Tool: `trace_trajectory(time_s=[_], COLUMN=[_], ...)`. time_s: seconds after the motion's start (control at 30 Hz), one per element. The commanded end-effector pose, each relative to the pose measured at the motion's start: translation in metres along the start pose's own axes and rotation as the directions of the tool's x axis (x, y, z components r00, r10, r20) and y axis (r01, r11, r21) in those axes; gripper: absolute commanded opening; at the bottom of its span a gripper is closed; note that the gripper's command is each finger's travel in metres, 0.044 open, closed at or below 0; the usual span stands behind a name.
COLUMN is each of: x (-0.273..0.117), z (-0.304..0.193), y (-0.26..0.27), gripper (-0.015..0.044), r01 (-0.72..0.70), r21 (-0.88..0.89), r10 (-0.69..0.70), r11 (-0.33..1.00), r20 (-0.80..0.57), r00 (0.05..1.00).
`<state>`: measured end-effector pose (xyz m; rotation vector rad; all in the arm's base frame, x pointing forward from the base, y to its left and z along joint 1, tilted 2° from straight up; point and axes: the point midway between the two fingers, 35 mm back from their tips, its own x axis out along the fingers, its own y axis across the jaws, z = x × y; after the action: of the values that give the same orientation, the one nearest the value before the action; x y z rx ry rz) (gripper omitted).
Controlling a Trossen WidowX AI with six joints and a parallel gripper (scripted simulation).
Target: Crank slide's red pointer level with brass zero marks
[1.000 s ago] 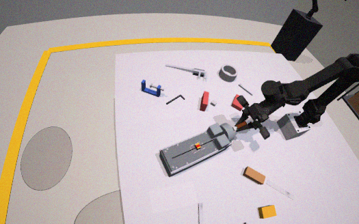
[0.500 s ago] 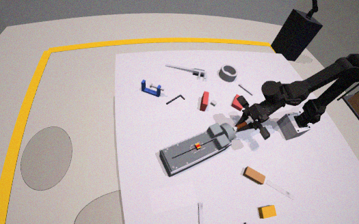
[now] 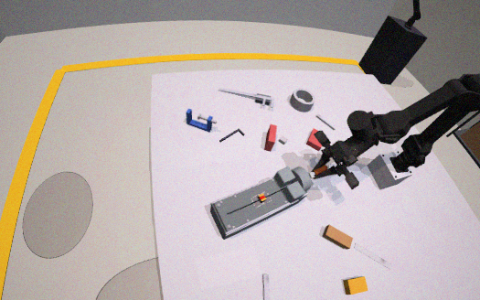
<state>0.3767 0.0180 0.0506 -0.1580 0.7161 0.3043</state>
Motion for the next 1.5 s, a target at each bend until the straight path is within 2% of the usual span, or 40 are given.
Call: trace_trajectory(time_s=[0.0,1.47], x=[0.0018,0.0054], z=[-0.0019,-0.0055], y=[0.0089,0.0138], gripper=[0.0000,0.0000], r01=[-0.024,-0.025], r21=[-0.003,-0.003], r10=[0.024,0.025], r11=[1.000,1.000], r20=[-0.005,-0.005], r00=[1.000,1.000])
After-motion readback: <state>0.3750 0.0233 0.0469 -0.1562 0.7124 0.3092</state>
